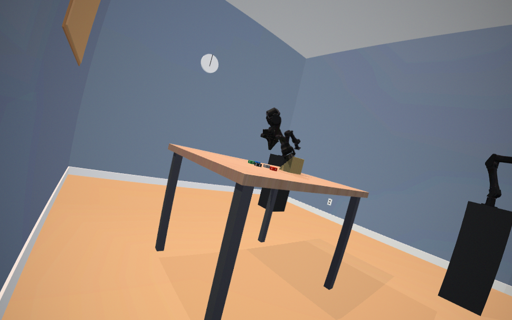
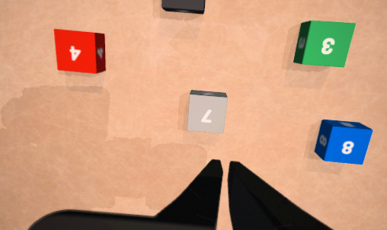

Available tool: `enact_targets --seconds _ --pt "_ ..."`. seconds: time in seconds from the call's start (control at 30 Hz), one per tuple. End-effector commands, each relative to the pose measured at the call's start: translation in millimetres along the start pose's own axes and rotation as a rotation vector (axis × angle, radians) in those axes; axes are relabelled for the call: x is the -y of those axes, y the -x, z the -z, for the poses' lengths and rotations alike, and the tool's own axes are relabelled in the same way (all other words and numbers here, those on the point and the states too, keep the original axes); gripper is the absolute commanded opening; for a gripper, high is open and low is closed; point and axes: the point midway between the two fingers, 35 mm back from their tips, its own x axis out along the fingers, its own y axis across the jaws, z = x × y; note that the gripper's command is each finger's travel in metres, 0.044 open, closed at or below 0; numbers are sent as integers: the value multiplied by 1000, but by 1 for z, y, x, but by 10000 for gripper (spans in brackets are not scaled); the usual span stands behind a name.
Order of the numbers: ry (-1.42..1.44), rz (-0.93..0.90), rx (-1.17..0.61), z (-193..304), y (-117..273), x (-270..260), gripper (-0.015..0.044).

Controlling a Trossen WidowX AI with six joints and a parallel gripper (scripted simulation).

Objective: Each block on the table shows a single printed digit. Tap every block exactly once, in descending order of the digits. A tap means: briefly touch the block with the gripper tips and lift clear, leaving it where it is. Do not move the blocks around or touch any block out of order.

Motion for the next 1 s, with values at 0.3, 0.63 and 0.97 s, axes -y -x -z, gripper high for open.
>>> enact_targets --seconds 0.3,0.63,0.97 --pt "-11 3 -13 -75 11 -21 20" --pt "-13 3 -11 -91 -49 -26 20" --pt "-13 7 -11 -89 -78 -25 20"
